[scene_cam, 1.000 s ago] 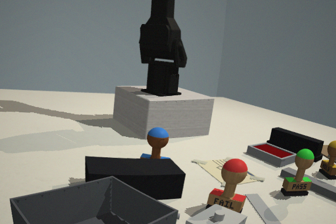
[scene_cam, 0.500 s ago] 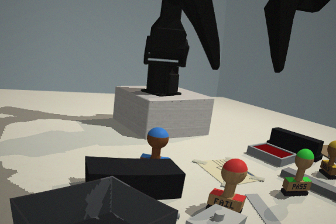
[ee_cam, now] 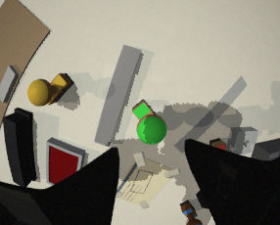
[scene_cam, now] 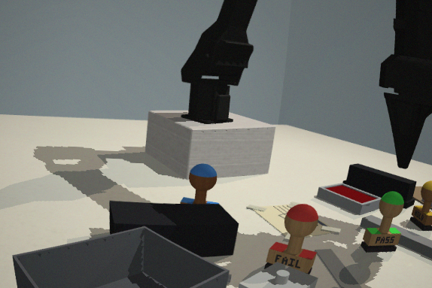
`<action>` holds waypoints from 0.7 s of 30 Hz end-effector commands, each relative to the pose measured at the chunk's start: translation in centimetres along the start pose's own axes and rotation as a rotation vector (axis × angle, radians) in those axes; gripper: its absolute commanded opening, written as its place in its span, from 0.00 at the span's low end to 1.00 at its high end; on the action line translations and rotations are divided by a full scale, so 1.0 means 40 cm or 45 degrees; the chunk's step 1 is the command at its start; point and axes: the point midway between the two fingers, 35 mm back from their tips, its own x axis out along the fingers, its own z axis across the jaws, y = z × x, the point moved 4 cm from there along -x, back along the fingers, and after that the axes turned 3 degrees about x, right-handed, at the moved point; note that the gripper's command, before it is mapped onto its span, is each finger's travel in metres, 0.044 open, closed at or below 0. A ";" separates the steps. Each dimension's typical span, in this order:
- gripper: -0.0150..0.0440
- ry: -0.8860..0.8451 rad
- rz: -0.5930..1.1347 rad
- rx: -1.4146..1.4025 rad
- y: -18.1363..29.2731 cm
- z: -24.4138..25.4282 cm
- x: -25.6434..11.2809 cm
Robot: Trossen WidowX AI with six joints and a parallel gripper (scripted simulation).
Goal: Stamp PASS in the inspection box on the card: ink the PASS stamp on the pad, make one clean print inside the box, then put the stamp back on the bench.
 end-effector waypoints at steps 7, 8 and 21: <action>0.64 0.004 0.016 -0.019 0.003 -0.003 0.026; 0.64 0.004 0.016 -0.019 0.003 -0.004 0.030; 0.64 0.004 0.016 -0.019 0.001 -0.007 0.083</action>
